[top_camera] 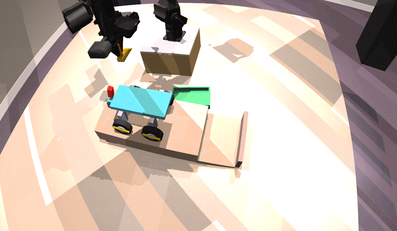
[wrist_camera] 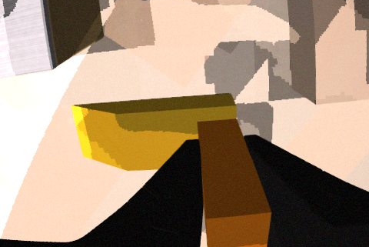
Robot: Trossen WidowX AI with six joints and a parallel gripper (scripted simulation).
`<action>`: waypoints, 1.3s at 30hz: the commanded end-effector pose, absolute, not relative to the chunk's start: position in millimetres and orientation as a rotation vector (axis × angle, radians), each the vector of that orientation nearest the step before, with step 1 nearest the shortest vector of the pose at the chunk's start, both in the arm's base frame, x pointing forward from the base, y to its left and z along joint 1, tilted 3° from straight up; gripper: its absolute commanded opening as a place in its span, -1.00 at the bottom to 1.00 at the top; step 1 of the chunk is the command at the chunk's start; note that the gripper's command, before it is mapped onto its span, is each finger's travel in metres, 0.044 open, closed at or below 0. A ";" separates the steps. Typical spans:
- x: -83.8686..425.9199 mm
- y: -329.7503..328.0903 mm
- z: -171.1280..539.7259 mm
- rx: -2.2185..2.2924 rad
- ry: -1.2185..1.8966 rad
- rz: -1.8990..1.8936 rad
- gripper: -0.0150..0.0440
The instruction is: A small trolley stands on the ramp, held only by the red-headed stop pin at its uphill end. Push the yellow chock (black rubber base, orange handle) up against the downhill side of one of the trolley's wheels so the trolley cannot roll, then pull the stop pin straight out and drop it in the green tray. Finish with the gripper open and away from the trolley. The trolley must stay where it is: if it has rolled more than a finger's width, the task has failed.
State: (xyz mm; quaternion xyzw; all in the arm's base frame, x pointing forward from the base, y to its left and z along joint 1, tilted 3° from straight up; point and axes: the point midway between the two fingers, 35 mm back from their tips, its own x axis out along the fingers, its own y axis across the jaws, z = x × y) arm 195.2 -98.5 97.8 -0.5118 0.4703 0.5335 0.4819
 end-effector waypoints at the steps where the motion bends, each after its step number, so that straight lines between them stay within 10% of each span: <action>1: 196.5 -82.0 97.6 -1.263 1.128 1.311 -0.49; 39: 211.5 52.9 92.0 -1.257 1.114 1.318 -0.49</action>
